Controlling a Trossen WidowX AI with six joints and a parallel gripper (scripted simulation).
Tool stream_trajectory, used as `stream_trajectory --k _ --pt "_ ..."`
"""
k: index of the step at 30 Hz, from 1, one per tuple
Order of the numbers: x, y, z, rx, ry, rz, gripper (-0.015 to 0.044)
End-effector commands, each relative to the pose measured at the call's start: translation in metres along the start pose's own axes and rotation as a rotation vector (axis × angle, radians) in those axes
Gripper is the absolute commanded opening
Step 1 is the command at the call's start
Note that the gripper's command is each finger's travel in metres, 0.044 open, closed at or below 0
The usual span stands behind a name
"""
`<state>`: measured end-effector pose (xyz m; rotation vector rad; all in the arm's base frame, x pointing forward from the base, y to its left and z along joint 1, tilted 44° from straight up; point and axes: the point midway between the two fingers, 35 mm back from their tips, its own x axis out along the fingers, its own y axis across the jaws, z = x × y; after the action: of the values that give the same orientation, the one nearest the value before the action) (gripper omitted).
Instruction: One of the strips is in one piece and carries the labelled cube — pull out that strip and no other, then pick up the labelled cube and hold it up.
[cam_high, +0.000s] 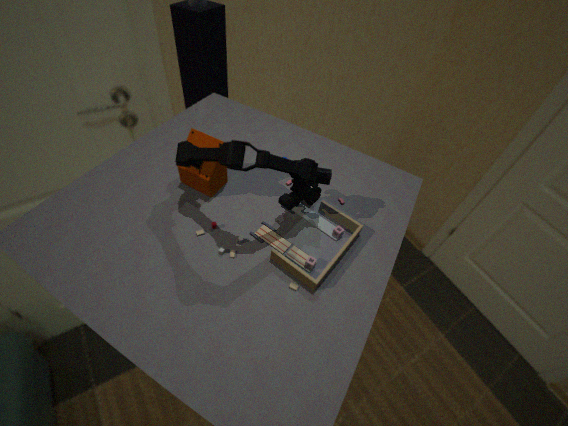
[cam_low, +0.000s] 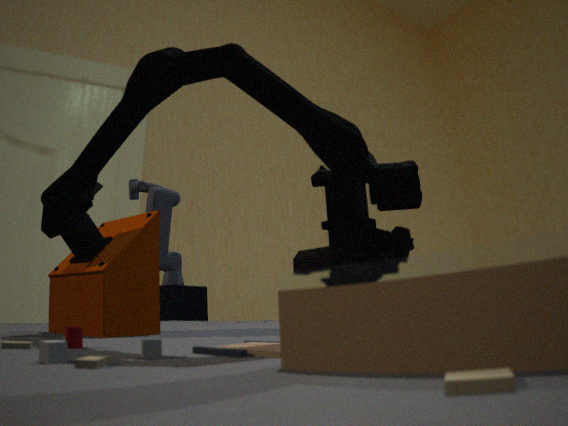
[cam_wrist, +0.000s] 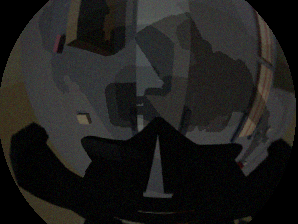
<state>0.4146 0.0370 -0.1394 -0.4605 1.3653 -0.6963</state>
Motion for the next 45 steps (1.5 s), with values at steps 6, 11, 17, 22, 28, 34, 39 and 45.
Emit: stream_trajectory --k 6,11,17,22,28,34,39,45 --pt "0.001 -0.0005 0.0004 -0.004 -0.003 -0.004 0.0" --pt "0.0014 -0.0005 0.0004 -0.004 -0.003 -0.004 0.0" --pt "0.002 -0.0005 0.0005 -0.004 -0.003 -0.004 0.0" --pt "0.0026 -0.0004 0.0006 -0.004 -0.003 -0.004 0.0" --pt "0.0032 -0.0003 0.0007 -0.004 -0.003 -0.004 0.0" --pt "0.0038 -0.0001 0.001 -0.004 -0.003 -0.004 0.0" --pt "0.0042 0.0001 0.0014 -0.004 -0.003 -0.004 0.0" --pt "0.0048 0.0004 0.0022 -0.004 -0.003 -0.004 0.0"
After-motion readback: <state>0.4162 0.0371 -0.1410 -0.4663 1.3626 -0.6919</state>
